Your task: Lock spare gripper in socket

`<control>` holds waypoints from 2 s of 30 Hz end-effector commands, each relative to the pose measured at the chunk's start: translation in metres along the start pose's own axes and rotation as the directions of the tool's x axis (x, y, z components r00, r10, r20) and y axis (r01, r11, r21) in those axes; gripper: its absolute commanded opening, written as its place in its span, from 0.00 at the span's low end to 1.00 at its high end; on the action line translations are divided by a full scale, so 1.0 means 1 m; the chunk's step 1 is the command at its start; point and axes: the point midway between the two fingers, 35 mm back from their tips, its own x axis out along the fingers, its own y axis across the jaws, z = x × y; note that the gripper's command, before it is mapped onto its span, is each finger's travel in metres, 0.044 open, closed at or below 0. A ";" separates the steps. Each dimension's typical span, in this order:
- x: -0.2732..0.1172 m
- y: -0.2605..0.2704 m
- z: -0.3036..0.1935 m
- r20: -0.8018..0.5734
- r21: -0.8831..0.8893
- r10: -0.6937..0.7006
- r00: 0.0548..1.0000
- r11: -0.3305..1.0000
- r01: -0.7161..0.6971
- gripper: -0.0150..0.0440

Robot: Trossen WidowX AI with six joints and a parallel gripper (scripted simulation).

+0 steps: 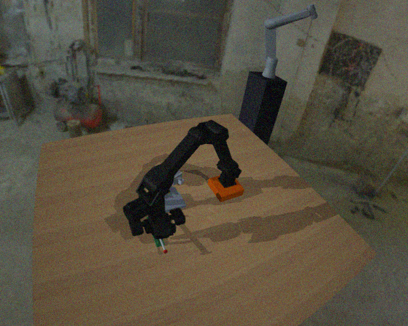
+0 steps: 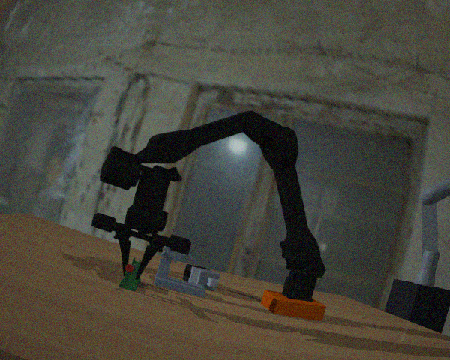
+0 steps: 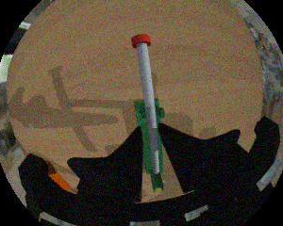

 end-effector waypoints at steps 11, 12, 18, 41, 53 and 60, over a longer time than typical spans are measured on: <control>-0.001 0.000 0.000 -0.002 -0.001 -0.003 1.000 1.000 0.003 0.25; -0.002 0.000 0.000 -0.002 -0.001 -0.002 1.000 1.000 0.002 0.25; -0.013 0.002 0.000 -0.003 0.001 0.008 1.000 1.000 -0.008 0.25; -0.025 0.009 -0.003 -0.020 0.006 0.048 0.999 0.999 -0.048 0.25; -0.037 0.001 -0.037 -0.024 0.003 0.047 0.999 0.999 -0.047 0.25; -0.043 -0.002 -0.055 -0.024 0.001 0.046 0.999 0.999 -0.046 0.25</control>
